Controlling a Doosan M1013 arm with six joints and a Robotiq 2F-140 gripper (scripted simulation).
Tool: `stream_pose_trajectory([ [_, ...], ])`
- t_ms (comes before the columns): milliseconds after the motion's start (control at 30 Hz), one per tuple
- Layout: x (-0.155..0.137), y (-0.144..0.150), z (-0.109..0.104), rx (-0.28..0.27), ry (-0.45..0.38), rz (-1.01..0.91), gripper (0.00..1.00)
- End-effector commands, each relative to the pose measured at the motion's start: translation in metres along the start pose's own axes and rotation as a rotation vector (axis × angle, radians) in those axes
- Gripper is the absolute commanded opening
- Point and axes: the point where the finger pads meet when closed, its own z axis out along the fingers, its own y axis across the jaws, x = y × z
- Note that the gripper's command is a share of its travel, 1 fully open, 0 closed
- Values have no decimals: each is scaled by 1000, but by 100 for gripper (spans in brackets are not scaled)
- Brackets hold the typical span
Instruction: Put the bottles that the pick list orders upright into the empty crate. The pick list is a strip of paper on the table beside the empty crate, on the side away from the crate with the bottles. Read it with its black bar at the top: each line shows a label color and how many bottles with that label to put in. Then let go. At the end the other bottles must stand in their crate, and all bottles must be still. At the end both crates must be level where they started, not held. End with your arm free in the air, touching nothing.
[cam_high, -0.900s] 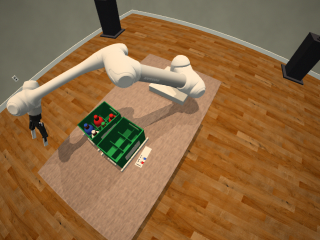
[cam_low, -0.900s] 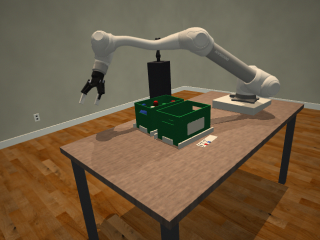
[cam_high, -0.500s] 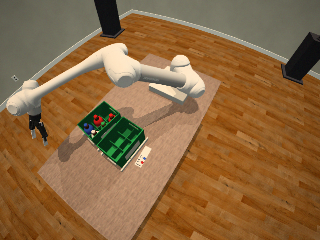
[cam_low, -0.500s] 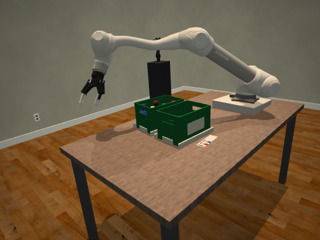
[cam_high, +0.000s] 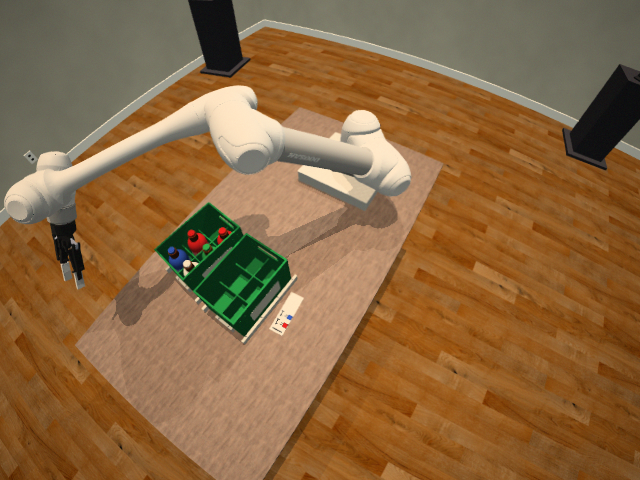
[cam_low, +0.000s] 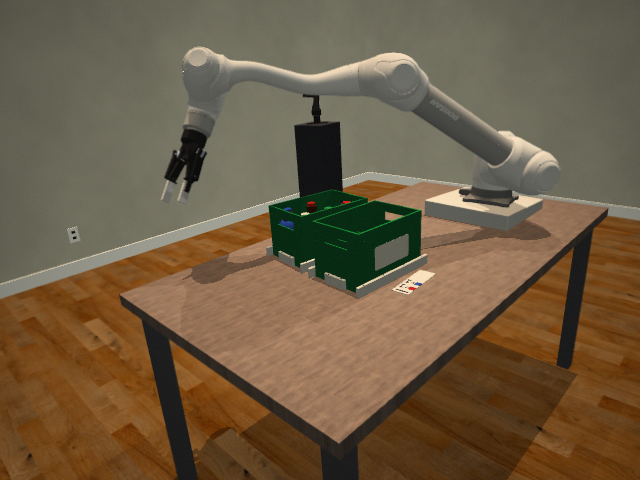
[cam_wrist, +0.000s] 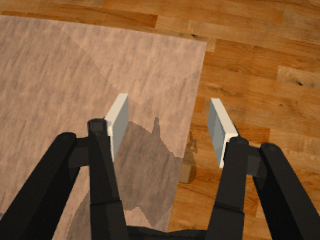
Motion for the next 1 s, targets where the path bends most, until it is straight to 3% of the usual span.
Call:
stream_pose_trajectory([
  [0,10,-1,-14,0,0,0,38],
  [700,67,-9,-90,0,0,0,38],
  [867,73,-9,-98,0,0,0,38],
  [967,74,-24,-98,32,-49,-20,38],
])
